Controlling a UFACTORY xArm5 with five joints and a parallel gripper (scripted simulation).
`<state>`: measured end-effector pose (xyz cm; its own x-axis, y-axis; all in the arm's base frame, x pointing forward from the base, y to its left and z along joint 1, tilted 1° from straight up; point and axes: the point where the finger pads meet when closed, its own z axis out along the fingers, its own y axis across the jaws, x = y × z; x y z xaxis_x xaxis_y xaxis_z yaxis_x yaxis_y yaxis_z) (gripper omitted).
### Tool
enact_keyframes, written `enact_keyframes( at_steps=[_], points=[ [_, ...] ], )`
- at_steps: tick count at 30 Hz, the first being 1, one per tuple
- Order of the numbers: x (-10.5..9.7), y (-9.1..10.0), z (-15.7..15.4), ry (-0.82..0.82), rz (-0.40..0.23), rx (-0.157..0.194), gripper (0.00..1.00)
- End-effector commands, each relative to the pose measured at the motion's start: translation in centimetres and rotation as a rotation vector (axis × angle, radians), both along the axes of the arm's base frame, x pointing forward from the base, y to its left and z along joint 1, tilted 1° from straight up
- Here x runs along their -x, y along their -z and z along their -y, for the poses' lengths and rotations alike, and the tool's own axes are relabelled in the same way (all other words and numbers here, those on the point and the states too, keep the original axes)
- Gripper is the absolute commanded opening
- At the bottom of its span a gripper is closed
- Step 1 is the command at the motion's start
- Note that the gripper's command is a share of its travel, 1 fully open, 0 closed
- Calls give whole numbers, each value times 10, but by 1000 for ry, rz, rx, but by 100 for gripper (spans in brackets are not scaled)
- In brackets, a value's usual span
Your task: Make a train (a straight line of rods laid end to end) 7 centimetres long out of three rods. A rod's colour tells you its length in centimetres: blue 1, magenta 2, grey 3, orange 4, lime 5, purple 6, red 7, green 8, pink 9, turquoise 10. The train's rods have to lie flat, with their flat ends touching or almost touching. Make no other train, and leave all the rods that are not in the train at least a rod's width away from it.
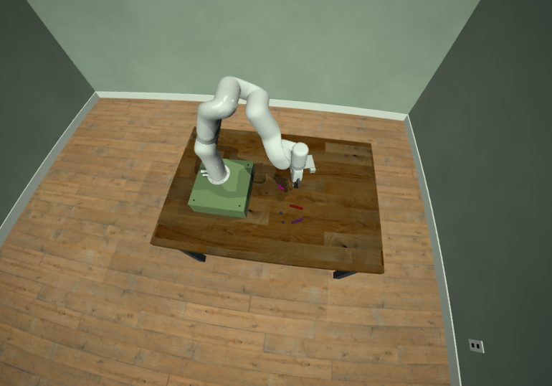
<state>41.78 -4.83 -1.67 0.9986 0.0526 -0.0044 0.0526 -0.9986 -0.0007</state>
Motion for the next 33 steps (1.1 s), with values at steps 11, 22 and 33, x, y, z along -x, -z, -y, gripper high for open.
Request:
enact_keyframes(
  at_steps=[11,22,33],
  points=[
    [-6,1,-1,156,3,1,24],
    [-6,1,-1,156,3,1,24],
    [-6,1,-1,156,3,1,24]
  ],
)
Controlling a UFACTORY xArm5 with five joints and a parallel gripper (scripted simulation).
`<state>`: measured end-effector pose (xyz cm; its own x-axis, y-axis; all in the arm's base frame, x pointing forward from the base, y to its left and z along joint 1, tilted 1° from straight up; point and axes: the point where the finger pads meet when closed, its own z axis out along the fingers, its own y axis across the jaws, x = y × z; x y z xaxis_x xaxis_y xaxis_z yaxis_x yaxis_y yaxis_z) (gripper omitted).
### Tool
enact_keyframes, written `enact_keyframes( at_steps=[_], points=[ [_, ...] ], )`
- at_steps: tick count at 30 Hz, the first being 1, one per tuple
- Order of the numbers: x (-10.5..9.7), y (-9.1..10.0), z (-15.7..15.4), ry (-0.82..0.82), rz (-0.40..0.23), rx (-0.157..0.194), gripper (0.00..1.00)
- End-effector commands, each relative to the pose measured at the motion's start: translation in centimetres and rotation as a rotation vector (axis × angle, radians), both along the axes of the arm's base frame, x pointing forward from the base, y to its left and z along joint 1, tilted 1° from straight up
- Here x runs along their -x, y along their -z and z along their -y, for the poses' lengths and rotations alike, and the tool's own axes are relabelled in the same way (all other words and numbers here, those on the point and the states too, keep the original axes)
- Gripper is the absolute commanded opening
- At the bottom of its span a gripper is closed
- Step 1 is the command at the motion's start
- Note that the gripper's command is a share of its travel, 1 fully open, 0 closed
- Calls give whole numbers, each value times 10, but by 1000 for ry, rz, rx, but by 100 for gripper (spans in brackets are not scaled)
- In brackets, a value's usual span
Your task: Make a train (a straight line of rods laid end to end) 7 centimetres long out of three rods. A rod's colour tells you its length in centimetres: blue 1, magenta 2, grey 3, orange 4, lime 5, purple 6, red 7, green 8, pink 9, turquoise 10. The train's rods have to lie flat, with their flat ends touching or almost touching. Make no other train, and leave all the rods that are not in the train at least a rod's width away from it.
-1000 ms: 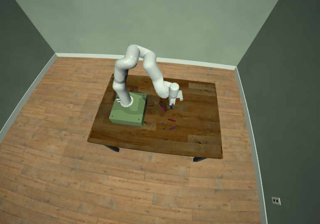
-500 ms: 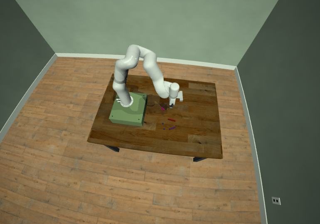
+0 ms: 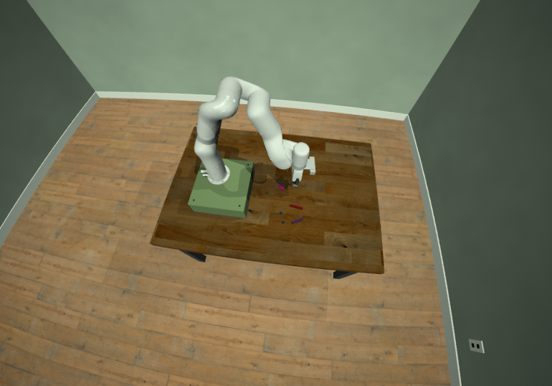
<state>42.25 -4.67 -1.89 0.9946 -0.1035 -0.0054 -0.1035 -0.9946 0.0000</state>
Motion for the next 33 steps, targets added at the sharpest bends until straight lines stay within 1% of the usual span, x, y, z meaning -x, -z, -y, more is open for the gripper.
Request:
enact_keyframes(
  at_steps=[1,19,33],
  points=[
    [-1,-1,0,0,4,0,24],
    [-1,0,0,0,3,0,24],
    [-1,9,0,0,2,0,24]
  ],
)
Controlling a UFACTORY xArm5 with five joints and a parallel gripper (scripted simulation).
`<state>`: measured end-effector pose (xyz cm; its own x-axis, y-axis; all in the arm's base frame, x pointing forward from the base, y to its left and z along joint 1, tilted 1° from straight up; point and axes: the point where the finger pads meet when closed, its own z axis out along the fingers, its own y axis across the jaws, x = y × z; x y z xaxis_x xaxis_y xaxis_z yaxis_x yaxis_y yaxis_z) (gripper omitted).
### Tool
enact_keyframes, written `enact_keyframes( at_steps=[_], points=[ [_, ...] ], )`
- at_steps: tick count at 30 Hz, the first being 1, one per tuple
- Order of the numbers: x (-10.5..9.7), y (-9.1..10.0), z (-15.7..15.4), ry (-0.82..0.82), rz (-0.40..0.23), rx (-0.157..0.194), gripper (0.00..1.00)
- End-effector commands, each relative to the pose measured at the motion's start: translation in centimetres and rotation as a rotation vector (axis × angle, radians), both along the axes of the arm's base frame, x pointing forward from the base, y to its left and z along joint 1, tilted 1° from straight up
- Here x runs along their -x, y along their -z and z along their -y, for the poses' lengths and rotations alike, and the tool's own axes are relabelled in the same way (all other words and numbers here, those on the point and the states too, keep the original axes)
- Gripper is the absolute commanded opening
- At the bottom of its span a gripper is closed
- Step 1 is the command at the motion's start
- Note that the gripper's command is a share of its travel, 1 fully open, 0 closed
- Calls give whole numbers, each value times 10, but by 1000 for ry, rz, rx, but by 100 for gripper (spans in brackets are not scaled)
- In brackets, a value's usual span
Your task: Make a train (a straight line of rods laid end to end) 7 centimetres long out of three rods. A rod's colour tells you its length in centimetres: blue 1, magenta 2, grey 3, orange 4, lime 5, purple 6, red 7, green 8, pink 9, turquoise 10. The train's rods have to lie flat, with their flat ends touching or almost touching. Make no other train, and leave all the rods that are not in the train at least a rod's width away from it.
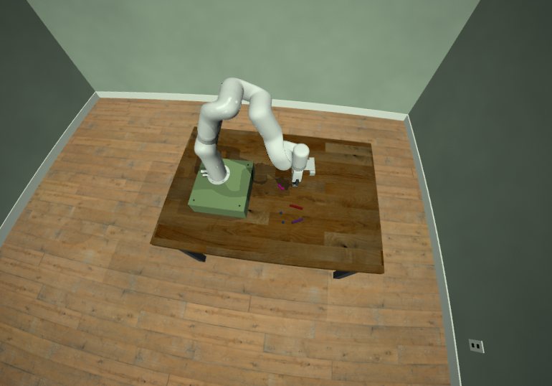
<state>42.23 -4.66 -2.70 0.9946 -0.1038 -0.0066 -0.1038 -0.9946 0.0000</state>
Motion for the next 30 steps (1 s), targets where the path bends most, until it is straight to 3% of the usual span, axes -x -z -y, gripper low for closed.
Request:
enact_keyframes(
  at_steps=[1,30],
  points=[
    [-1,2,0,0,3,0,24],
    [-2,39,0,0,3,0,24]
  ],
)
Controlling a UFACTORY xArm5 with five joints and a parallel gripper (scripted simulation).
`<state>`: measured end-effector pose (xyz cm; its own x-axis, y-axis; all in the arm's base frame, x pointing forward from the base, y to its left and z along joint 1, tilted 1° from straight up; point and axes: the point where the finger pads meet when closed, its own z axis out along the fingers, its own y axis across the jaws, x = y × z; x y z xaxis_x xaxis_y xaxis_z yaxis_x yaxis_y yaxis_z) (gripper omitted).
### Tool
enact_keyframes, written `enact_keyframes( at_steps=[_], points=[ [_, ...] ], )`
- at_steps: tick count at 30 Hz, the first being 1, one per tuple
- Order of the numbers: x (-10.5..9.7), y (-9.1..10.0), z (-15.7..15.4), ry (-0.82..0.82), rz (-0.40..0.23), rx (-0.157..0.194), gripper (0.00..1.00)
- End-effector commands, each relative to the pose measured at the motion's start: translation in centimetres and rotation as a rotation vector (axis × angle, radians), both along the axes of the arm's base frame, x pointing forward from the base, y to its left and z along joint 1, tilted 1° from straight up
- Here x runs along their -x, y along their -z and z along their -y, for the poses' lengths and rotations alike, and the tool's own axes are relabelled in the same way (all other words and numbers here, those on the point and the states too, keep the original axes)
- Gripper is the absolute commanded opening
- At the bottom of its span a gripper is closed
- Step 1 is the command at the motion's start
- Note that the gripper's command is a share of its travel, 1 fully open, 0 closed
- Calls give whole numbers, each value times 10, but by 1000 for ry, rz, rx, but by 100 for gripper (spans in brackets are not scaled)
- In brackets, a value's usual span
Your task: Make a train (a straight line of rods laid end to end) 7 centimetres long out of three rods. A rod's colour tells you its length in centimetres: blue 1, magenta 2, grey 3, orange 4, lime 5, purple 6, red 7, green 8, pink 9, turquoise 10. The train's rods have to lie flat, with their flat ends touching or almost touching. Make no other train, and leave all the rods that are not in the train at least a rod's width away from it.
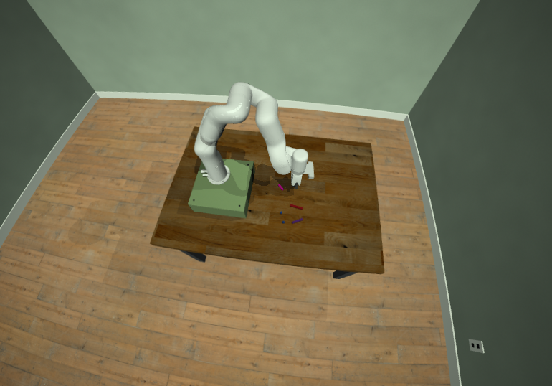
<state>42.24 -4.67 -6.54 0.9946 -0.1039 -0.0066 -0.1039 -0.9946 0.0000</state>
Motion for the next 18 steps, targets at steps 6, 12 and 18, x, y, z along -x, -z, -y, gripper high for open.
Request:
enact_keyframes(
  at_steps=[6,12,18],
  points=[
    [-1,3,0,0,4,0,24],
    [-1,4,0,0,4,0,24],
    [-1,4,0,0,4,0,24]
  ],
)
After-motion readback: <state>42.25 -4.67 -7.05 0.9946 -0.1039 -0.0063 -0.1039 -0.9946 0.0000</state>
